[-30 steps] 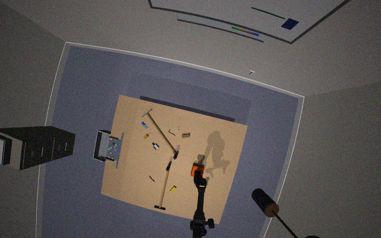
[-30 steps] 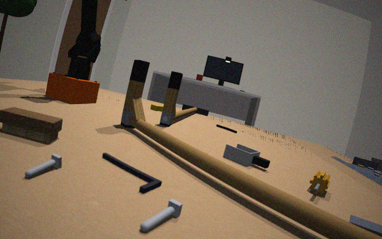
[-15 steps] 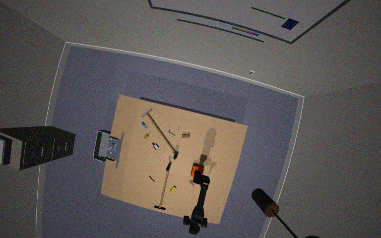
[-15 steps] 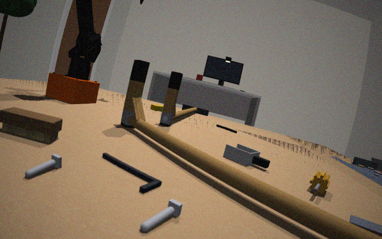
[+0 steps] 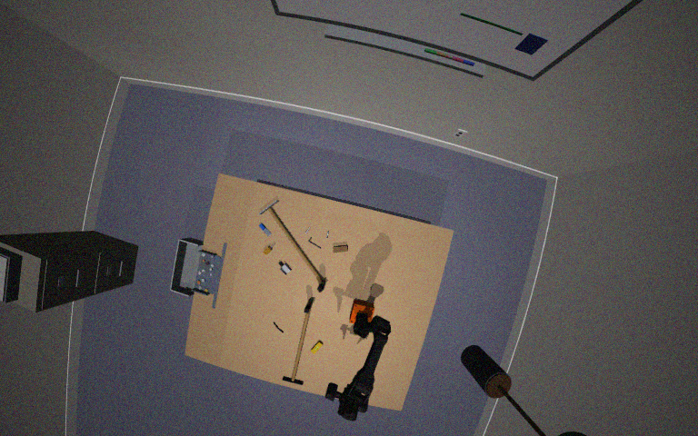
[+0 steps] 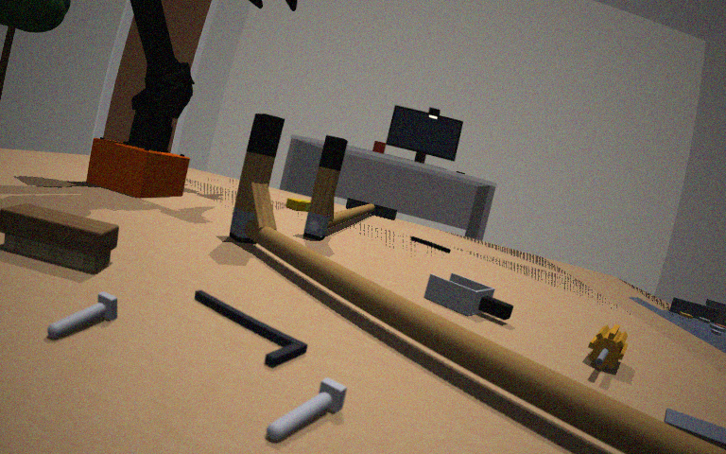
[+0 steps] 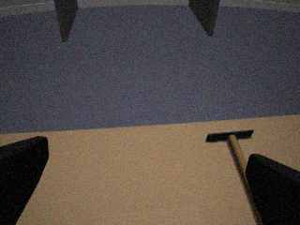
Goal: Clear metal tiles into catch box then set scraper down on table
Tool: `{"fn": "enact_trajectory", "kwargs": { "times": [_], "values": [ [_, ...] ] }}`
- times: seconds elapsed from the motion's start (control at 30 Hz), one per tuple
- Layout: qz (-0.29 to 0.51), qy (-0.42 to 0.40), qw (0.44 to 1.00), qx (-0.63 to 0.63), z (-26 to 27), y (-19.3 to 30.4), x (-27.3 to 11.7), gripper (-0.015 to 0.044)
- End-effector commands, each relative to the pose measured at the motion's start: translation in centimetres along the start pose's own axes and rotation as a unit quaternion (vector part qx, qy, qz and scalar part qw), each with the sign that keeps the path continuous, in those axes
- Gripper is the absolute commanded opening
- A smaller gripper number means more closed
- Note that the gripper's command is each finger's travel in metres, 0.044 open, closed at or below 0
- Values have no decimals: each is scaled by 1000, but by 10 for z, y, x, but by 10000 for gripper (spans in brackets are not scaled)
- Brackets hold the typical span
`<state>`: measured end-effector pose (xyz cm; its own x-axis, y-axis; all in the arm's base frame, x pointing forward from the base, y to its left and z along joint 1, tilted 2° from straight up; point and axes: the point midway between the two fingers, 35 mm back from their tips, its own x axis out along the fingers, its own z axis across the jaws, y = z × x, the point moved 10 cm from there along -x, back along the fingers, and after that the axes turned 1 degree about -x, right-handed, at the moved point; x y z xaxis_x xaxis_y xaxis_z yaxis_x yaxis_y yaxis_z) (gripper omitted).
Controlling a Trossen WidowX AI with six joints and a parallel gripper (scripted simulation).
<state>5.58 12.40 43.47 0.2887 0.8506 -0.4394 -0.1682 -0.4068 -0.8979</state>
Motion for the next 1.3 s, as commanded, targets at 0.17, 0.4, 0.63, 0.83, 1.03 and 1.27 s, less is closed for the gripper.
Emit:
{"fn": "enact_trajectory", "kwargs": {
  "times": [0.17,0.4,0.63,0.83,1.03,1.27],
  "values": [
    [-14,111,993,37,-20,15,-5,440],
    [-21,174,983,57,-30,24,-8,440],
    [-21,174,983,57,-31,24,-8,440],
    [-21,174,983,57,-31,24,-8,440],
    [-21,174,983,57,-31,24,-8,440],
    [-21,174,983,57,-31,24,-8,440]
  ]
}}
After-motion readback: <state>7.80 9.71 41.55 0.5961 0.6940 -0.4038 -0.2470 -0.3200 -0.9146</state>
